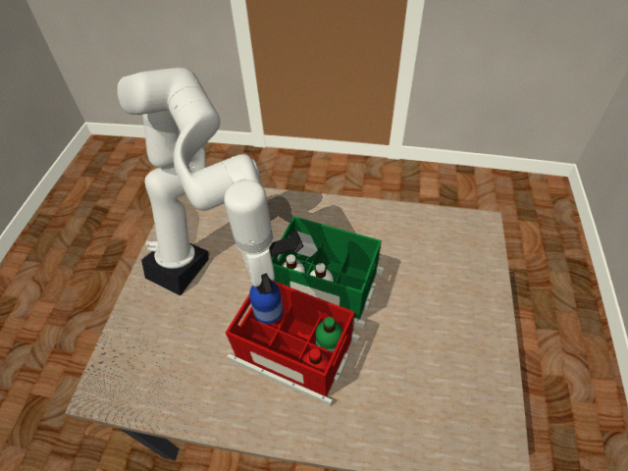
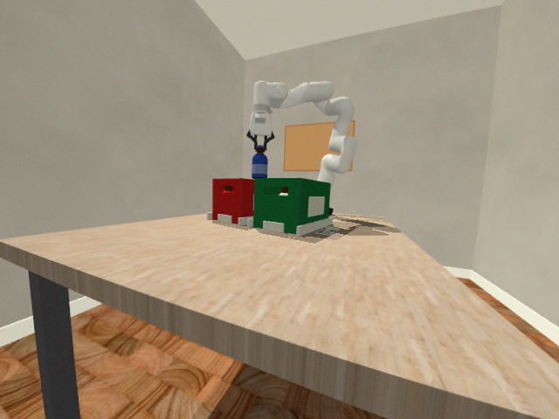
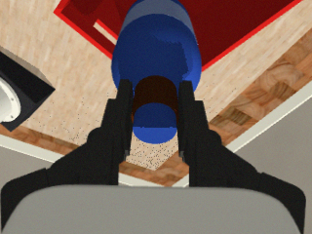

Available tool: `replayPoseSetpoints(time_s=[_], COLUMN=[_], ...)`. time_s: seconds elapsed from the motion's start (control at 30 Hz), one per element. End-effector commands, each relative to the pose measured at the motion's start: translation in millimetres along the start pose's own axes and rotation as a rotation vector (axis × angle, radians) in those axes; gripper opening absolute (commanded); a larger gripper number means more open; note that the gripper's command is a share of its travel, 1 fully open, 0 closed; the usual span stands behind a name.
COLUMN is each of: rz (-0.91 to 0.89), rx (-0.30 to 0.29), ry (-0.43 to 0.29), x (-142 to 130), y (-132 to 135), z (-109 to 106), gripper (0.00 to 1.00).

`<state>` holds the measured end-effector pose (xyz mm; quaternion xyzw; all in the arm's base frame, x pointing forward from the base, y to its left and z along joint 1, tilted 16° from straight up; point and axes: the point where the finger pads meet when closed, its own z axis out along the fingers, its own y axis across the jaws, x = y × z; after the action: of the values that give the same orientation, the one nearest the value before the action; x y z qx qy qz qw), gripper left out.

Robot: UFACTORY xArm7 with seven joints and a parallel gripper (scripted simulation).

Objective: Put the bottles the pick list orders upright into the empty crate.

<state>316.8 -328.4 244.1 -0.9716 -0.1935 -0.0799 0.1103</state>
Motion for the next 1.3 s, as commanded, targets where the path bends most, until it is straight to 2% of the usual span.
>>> replayPoseSetpoints(time_s=[0.0, 1.27], rz=[-0.001, -0.001], rx=[-0.005, -0.005], ry=[0.002, 0.002], x=[9, 77], y=[-1, -12], z=[-2, -2], gripper=[0.0, 0.0])
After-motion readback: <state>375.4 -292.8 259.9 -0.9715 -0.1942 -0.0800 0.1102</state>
